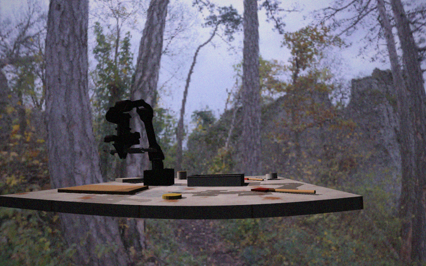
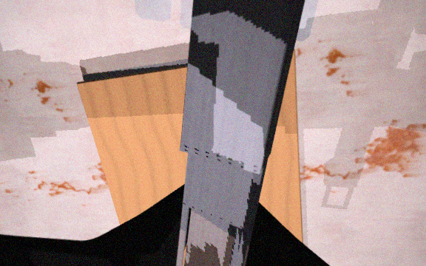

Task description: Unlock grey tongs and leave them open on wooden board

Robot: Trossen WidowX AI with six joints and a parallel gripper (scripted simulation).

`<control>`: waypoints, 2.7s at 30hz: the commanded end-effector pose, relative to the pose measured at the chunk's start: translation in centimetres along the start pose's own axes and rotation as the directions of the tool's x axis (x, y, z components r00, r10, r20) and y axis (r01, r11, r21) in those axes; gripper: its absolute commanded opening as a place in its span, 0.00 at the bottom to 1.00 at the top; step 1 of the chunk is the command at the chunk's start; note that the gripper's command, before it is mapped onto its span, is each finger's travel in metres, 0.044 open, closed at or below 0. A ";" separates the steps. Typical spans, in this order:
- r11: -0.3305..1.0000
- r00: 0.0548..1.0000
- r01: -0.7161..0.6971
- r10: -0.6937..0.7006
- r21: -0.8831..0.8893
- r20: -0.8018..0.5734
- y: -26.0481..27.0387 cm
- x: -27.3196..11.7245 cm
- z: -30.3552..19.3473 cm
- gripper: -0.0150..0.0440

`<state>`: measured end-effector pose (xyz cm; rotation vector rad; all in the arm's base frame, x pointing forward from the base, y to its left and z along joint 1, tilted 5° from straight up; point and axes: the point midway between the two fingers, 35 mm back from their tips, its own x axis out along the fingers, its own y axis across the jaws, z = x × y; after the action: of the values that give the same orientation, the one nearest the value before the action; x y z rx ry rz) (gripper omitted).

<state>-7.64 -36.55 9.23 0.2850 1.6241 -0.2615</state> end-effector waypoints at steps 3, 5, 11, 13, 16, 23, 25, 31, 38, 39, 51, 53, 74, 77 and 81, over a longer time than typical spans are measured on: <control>0.996 1.000 0.019 -0.019 -0.090 -0.004 -0.3 -0.6 -3.9 0.00; 0.993 1.000 0.018 -0.018 -0.120 -0.006 -0.2 -0.6 -5.1 0.00; 0.978 1.000 0.013 -0.016 -0.207 -0.012 0.1 -0.6 -8.8 0.00; 0.972 1.000 0.011 -0.015 -0.236 -0.014 0.2 -0.6 -10.1 0.00; 0.963 1.000 0.009 -0.014 -0.269 -0.016 0.5 -0.6 -11.4 0.00; 0.962 1.000 0.009 -0.014 -0.271 -0.016 0.5 -0.6 -11.5 0.00; 0.962 1.000 0.009 -0.014 -0.271 -0.016 0.5 -0.6 -11.5 0.00; 0.963 0.992 -0.032 -0.003 -0.268 -0.128 0.8 -0.4 -11.3 0.00; 0.964 0.934 -0.081 -0.016 -0.253 -0.358 1.2 -0.8 -10.9 0.00; 0.964 0.921 -0.083 -0.021 -0.251 -0.389 1.2 -0.9 -10.9 0.00; 0.967 0.687 -0.039 -0.156 -0.250 -0.710 1.3 -3.4 -9.6 0.00; 0.966 0.635 -0.019 -0.187 -0.258 -0.749 1.3 -4.0 -9.2 0.00; 0.962 0.567 0.009 -0.229 -0.272 -0.791 1.3 -4.8 -8.7 0.00; 0.962 0.567 0.009 -0.229 -0.272 -0.791 1.3 -4.8 -8.7 0.00; 0.962 0.567 0.009 -0.229 -0.272 -0.791 1.3 -4.8 -8.7 0.00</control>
<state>-14.98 -32.49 14.29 0.0989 2.5952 0.0106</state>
